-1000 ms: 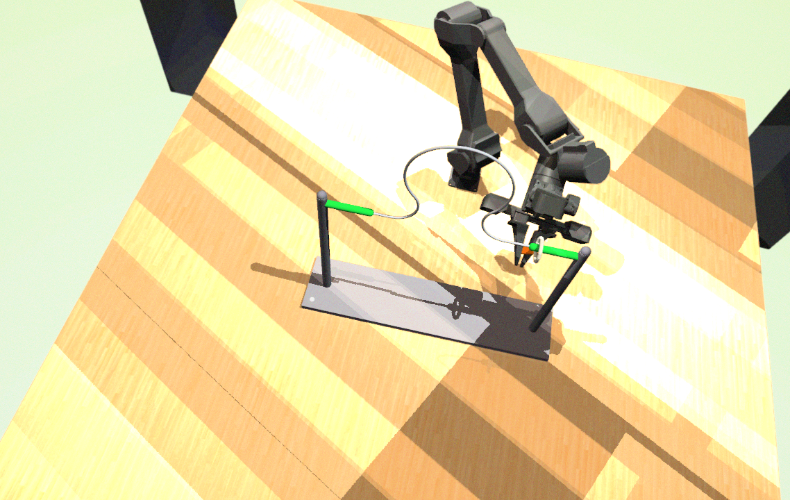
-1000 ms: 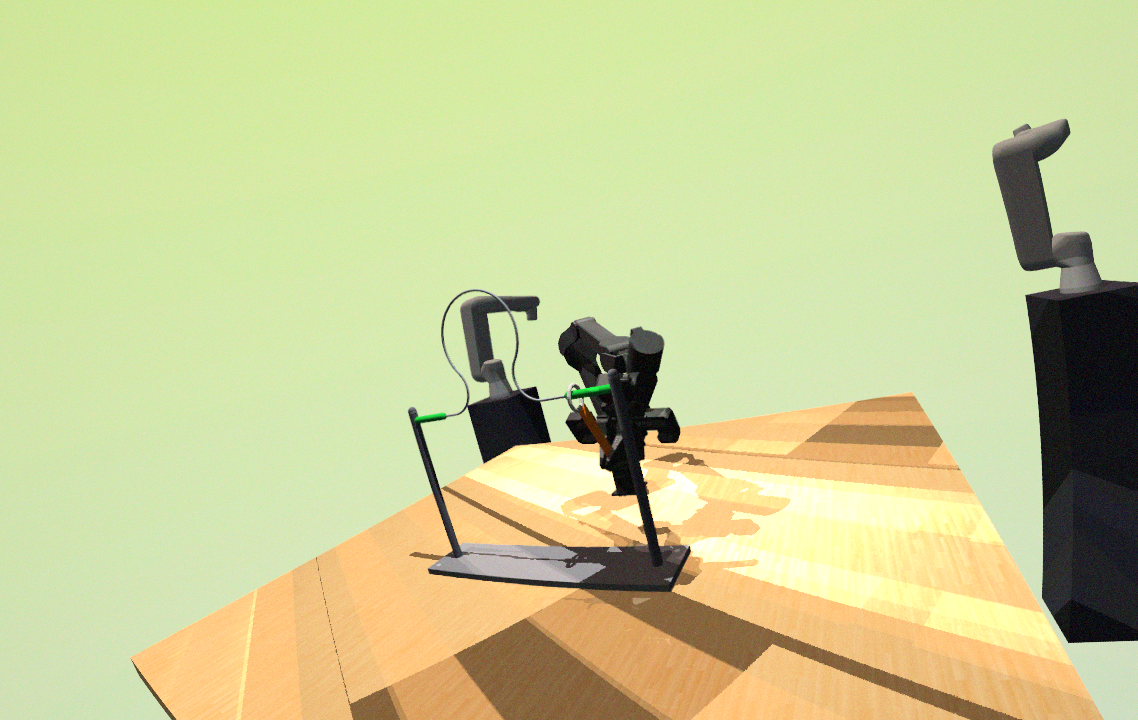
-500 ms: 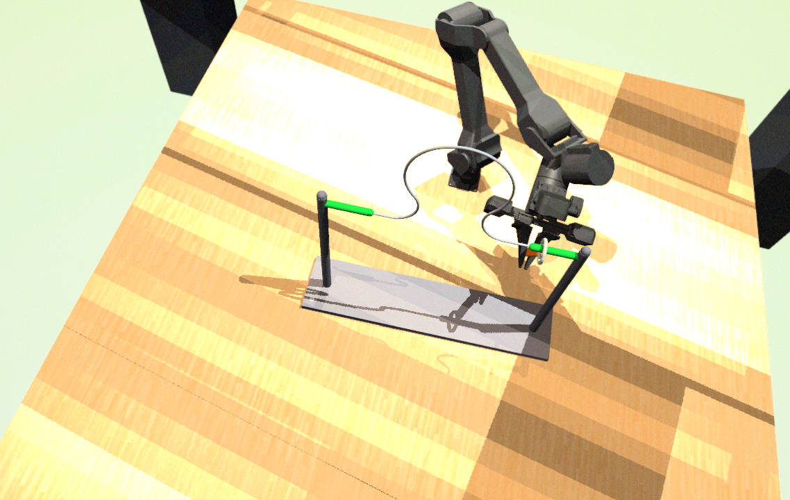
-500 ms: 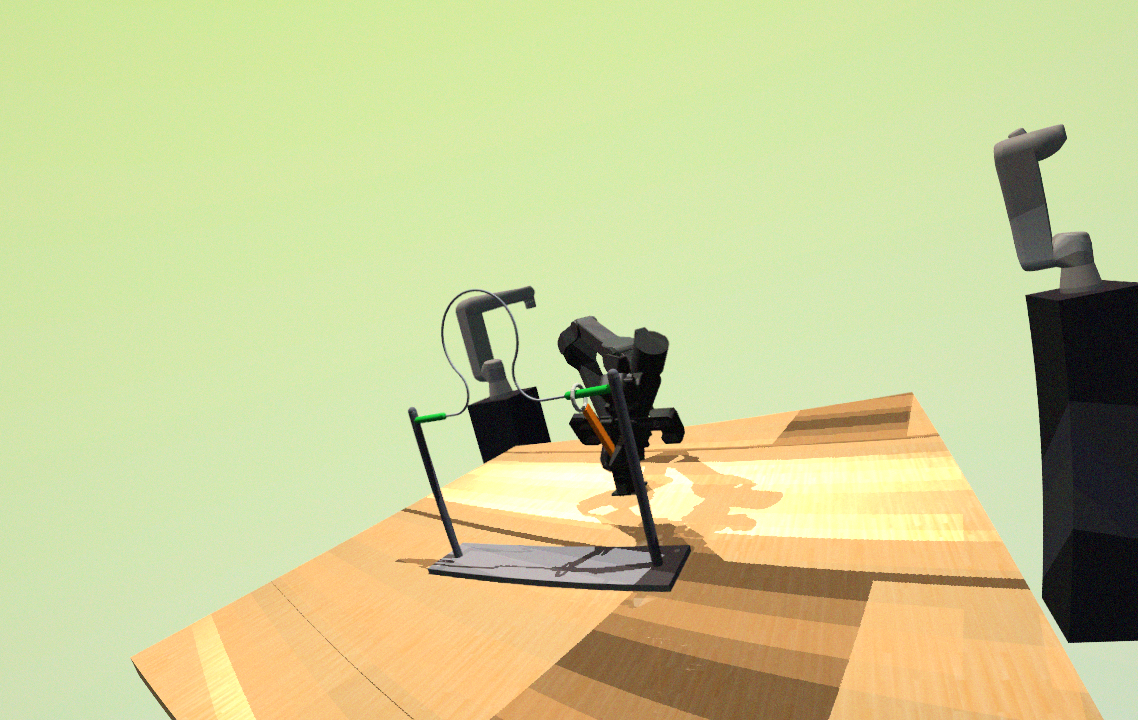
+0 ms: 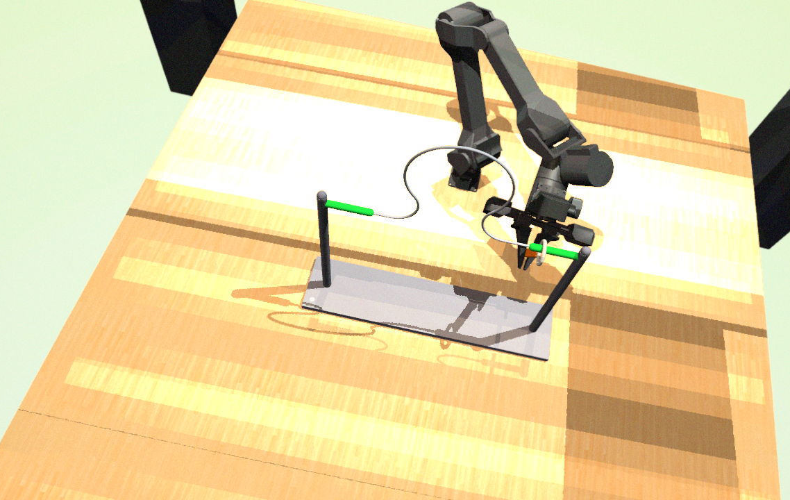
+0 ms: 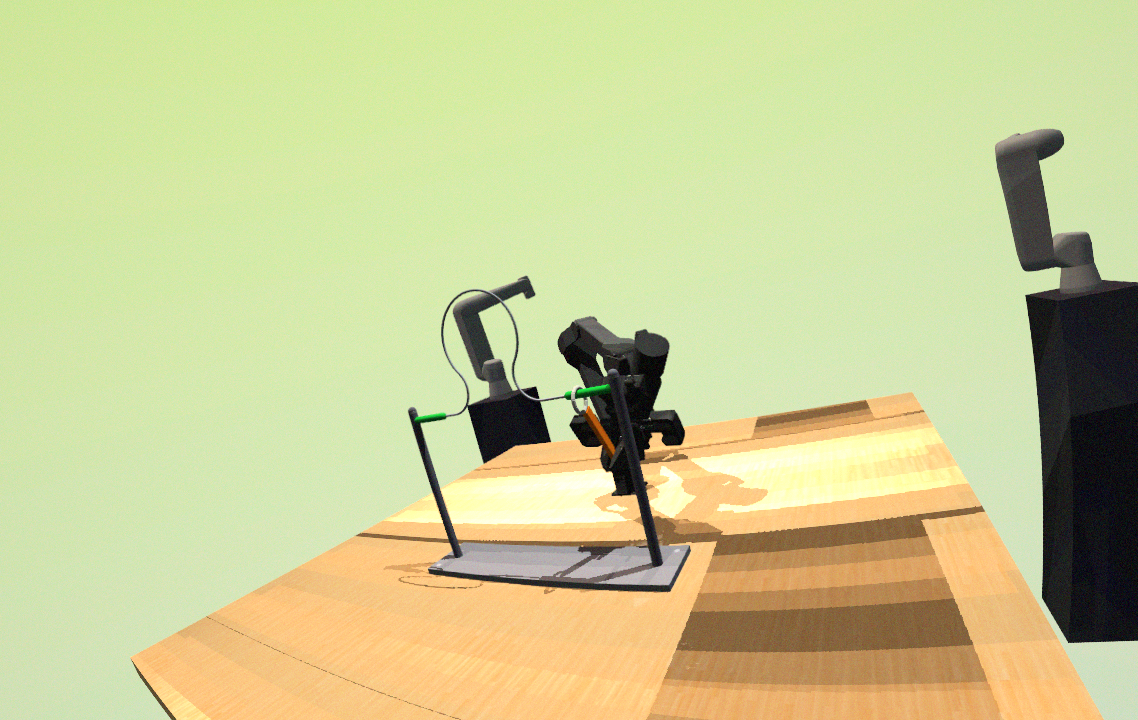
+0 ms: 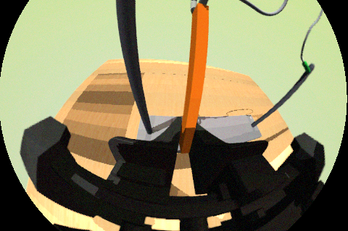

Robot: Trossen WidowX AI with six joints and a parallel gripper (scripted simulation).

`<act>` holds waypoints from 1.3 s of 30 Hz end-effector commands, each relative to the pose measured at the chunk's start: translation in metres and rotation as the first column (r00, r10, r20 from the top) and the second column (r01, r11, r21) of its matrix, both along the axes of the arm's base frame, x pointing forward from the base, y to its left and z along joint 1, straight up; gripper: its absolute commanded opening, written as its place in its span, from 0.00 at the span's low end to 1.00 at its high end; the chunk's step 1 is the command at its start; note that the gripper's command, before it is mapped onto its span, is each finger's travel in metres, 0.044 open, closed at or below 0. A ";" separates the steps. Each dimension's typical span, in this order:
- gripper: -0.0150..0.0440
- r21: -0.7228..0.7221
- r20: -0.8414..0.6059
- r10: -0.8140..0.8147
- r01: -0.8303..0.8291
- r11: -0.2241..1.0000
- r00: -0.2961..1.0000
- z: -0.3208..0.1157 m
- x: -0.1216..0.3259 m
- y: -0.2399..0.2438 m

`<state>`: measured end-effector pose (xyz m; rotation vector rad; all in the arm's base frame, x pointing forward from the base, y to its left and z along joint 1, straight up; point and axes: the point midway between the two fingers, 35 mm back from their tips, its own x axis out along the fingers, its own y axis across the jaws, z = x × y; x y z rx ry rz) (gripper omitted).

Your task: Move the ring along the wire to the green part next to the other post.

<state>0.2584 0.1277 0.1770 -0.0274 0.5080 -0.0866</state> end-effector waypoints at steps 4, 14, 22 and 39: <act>0.00 -0.002 0.001 -0.005 0.005 1.000 1.000 -0.001 0.000 -0.001; 0.18 0.000 0.000 0.000 0.000 1.000 1.000 0.000 0.000 0.000; 0.53 0.000 -0.001 -0.001 0.001 1.000 1.000 0.000 -0.001 0.000; 0.53 -0.001 -0.003 -0.005 0.005 1.000 1.000 0.022 -0.044 0.004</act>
